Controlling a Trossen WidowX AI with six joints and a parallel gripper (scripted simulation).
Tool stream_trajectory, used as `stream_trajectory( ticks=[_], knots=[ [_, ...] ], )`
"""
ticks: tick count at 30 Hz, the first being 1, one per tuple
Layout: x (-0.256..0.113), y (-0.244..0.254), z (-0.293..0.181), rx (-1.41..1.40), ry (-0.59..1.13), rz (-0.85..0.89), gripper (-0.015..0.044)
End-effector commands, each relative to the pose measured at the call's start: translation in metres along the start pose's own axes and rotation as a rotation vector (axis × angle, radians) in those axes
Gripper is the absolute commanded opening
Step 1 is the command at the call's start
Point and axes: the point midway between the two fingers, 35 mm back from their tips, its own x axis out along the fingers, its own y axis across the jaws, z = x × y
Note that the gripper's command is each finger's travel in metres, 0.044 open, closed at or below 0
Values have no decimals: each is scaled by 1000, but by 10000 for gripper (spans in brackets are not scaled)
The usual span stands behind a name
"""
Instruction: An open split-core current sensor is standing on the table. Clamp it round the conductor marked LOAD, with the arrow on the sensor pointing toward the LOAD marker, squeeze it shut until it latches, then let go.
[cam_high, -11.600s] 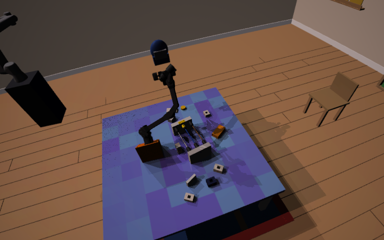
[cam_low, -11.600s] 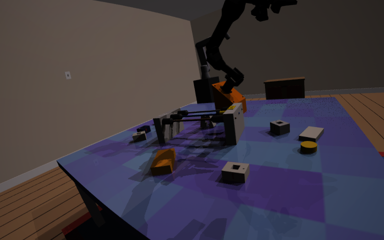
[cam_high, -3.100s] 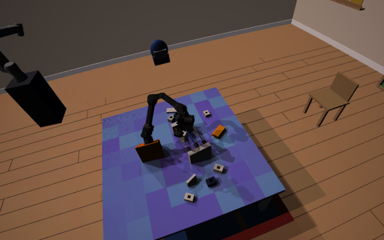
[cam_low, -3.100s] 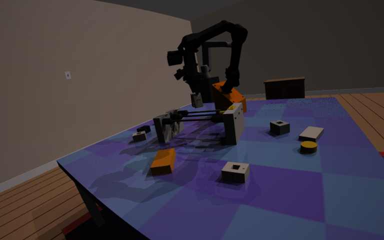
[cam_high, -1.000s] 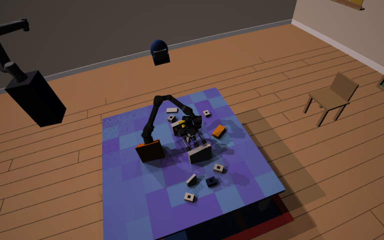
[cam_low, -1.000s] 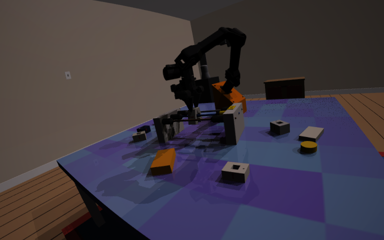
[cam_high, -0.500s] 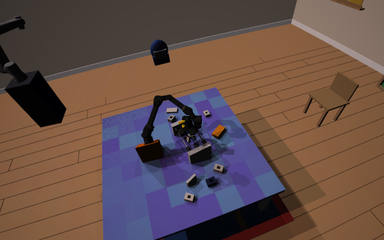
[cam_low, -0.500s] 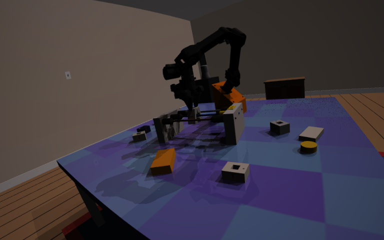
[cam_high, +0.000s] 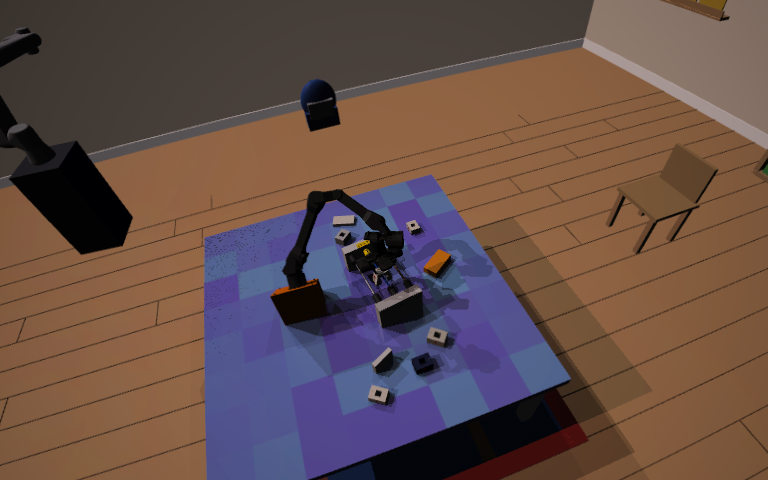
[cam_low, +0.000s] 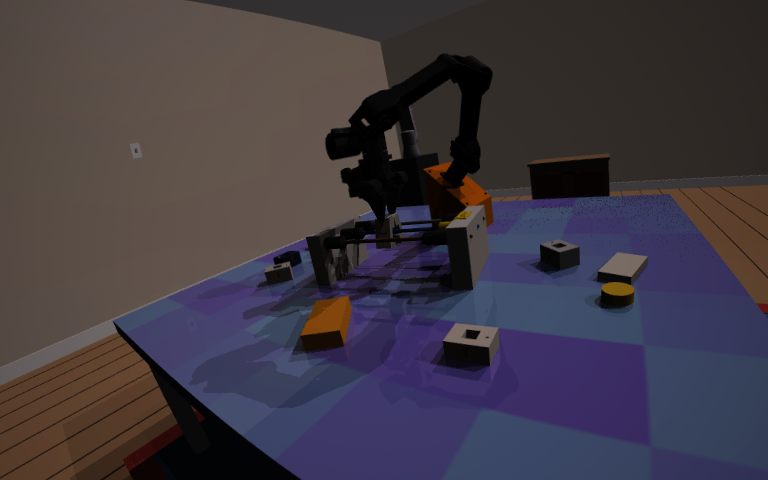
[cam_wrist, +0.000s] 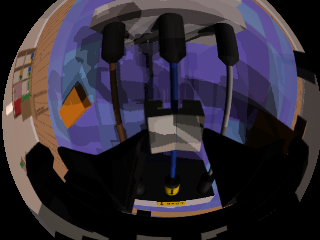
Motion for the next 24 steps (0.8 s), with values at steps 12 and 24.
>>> stream_trajectory(
  ticks=[12, 24],
  knots=[
    [0, 0, 0, -3, 0, -1, 0],
    [0, 0, 0, -3, 0, -1, 289]
  ],
)
